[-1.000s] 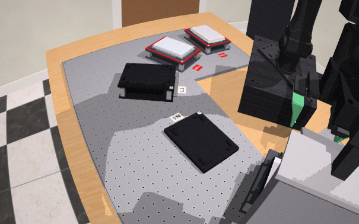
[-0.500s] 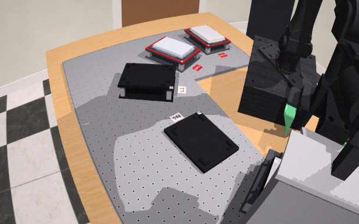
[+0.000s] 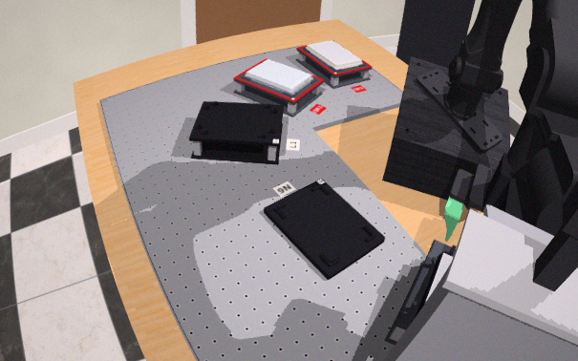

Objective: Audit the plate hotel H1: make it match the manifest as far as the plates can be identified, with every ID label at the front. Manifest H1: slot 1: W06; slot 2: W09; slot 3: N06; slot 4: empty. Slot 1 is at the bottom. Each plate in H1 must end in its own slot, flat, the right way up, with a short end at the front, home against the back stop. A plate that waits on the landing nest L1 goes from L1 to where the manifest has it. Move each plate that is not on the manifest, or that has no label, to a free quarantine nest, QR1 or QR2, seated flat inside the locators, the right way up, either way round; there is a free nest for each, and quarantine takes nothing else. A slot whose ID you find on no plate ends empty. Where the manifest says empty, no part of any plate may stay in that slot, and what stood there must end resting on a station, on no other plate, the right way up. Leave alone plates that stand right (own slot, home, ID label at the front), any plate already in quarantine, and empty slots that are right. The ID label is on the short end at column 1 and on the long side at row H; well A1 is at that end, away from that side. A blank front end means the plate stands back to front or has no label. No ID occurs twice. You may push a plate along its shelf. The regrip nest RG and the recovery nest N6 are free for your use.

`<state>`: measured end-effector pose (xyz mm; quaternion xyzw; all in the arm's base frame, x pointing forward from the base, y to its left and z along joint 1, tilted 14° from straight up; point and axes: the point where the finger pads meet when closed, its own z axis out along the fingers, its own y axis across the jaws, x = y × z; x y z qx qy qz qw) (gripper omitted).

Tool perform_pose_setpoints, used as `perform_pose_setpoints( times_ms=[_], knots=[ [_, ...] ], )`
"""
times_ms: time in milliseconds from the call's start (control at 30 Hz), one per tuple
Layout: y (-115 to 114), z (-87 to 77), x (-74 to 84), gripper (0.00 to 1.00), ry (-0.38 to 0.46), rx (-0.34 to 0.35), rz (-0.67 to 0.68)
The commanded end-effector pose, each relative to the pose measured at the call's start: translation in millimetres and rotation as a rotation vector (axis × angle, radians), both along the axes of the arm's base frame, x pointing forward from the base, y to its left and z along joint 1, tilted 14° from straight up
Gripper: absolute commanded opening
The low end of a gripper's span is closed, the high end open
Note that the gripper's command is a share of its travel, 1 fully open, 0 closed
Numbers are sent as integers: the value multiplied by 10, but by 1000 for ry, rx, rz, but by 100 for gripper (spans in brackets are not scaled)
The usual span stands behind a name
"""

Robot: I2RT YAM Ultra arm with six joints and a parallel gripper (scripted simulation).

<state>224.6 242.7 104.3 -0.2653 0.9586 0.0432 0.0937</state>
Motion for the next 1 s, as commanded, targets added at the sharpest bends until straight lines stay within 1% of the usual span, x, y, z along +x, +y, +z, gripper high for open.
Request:
perform_pose_setpoints(
  times_ms=[0, 200, 233, 267, 300, 433, 467, 967],
  knots=[
    [47, -125, 67, 100, -10, 16, -1],
    [72, -319, 101, 100, -9, 17, -2],
    [74, -330, 103, 100, -9, 17, -3],
    [87, -226, 110, 100, -32, 40, -2],
    [184, -78, 191, 100, -63, 75, 0],
    [186, -78, 189, 100, -63, 75, 1],
    [184, -104, 188, 100, -58, 69, 1],
    [178, -105, 181, 100, -56, 67, 1]
  ],
)
